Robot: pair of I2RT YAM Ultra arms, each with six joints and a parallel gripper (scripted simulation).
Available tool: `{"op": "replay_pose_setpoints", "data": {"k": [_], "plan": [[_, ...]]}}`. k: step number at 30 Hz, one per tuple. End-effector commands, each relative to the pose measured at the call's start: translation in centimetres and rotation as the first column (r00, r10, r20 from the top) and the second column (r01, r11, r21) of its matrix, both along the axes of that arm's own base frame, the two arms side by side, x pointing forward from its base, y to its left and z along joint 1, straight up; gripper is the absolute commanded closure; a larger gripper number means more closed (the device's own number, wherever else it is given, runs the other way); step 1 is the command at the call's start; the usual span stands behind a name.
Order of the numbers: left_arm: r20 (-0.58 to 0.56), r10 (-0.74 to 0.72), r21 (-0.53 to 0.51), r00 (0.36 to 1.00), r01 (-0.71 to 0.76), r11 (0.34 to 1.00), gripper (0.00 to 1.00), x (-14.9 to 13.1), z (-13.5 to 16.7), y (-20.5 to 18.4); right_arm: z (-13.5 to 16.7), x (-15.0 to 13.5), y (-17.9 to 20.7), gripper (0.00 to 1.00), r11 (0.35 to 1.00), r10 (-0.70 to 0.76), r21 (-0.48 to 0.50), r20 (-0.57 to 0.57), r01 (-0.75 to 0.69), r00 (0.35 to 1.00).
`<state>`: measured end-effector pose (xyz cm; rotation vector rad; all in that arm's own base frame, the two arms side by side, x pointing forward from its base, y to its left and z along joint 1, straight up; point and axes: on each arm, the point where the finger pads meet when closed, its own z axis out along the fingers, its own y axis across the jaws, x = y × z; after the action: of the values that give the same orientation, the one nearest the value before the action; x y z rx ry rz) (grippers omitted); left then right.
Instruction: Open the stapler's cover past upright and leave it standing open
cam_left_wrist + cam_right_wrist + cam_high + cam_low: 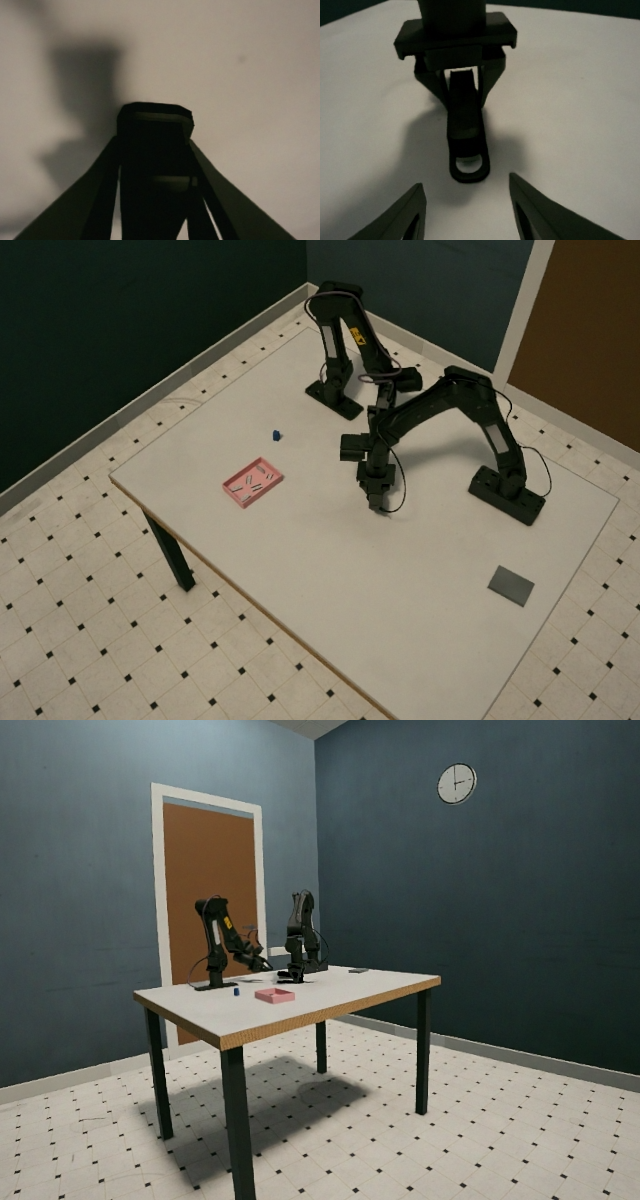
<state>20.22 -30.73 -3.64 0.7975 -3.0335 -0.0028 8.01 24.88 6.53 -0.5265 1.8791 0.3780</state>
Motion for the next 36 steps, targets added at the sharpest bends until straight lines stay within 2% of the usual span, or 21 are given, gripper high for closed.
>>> {"op": "replay_pose_setpoints", "data": {"k": [1, 36], "plan": [[0.010, 0.006, -0.007, 1.000, -0.006, 1.000, 0.67, 0.3, 0.4, 0.0, -0.4, 0.4, 0.0, 0.50, 1.000, 0.000, -0.014, 0.002, 0.000, 1.000], [0.010, 0.006, -0.007, 1.000, -0.006, 1.000, 0.67, 0.3, 0.4, 0.0, -2.0, 4.0, 2.1, 0.50, 1.000, 0.003, -0.011, 0.003, -0.002, 1.000]]}}
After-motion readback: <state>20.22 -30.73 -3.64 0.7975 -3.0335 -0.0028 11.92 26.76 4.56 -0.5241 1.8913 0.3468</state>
